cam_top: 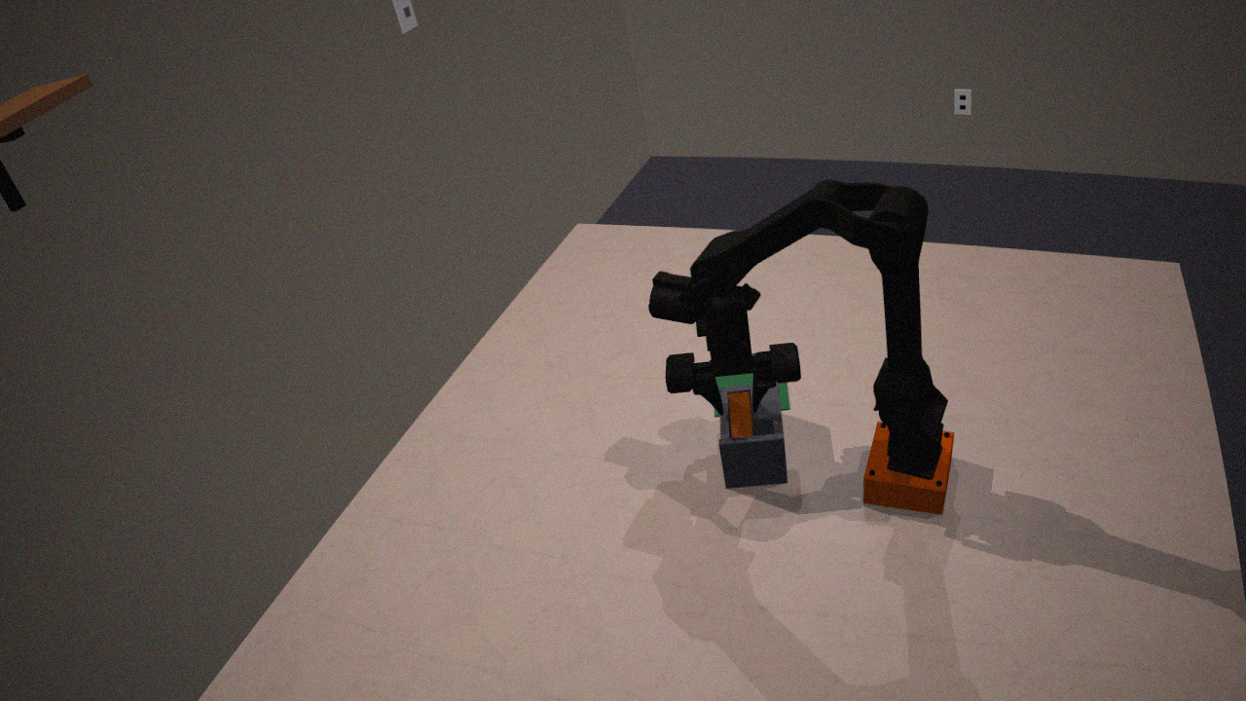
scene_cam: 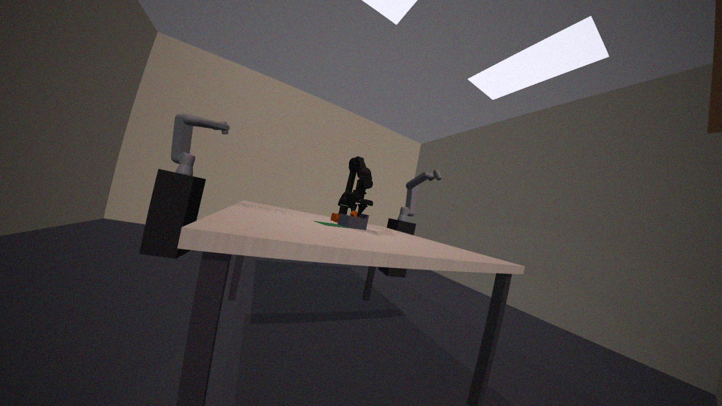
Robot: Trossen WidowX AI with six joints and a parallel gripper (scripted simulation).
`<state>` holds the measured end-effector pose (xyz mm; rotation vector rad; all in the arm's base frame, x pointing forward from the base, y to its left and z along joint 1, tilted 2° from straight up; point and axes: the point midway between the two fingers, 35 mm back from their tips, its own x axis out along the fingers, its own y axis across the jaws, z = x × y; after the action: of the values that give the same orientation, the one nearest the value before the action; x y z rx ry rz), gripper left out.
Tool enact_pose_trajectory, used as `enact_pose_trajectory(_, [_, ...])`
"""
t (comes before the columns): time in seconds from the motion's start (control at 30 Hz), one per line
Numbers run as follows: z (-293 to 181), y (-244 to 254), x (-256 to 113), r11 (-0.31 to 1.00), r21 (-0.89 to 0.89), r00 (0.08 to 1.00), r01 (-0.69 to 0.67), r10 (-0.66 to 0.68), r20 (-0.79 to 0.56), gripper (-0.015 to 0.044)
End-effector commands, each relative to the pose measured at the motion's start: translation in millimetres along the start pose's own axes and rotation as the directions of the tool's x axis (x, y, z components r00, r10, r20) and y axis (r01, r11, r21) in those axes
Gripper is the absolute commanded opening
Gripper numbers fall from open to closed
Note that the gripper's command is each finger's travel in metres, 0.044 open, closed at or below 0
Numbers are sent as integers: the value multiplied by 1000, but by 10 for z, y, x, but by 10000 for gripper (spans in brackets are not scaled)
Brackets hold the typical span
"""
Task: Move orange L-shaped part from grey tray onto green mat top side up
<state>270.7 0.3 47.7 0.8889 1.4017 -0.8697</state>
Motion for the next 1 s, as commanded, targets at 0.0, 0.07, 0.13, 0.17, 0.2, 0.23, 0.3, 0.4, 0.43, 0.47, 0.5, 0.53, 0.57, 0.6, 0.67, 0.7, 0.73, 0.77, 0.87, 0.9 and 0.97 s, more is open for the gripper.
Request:
enact_pose_trajectory(0.0, [1,2,-3,1000,0,1000,-1,1,0,162])
enact_pose_trajectory(0.07, [1,2,-3,1000,0,1000,-1,1,0,148])
enact_pose_trajectory(0.13, [1,2,-3,1000,0,1000,-1,1,0,135])
enact_pose_trajectory(0.17, [1,2,-3,1000,0,1000,-1,1,0,128])
enact_pose_trajectory(0.2, [1,2,-3,1000,0,1000,-1,1,0,122])
enact_pose_trajectory(0.23, [1,2,-3,1000,0,1000,-1,1,0,115])
enact_pose_trajectory(0.3, [1,2,-3,1000,0,1000,-1,1,0,102])
enact_pose_trajectory(0.4, [1,2,-3,1000,0,1000,-1,1,0,42])
enact_pose_trajectory(0.43, [1,2,-3,1000,0,1000,-1,1,0,16])
enact_pose_trajectory(0.47, [1,2,-3,1000,0,1000,-1,1,0,0])
enact_pose_trajectory(0.5, [1,2,-3,1000,0,1000,-1,1,0,0])
enact_pose_trajectory(0.53, [1,2,-3,1000,0,1000,-1,1,0,0])
enact_pose_trajectory(0.57, [1,2,-3,1000,0,1000,-1,1,0,0])
enact_pose_trajectory(0.6, [1,2,-6,1000,0,1000,-1,1,0,0])
enact_pose_trajectory(0.67, [0,1,-19,1000,1,1000,0,0,0,0])
enact_pose_trajectory(0.7, [0,0,-29,1000,1,1000,0,0,0,0])
enact_pose_trajectory(0.73, [0,-1,-41,1000,1,1000,1,-1,0,0])
enact_pose_trajectory(0.77, [0,-2,-55,1000,2,1000,2,-2,0,0])
enact_pose_trajectory(0.87, [0,-7,-101,1000,3,1000,4,-4,0,0])
enact_pose_trajectory(0.9, [-1,-8,-116,1000,3,1000,5,-5,0,0])
enact_pose_trajectory(0.97, [-1,-11,-148,1000,4,1000,6,-6,0,0])
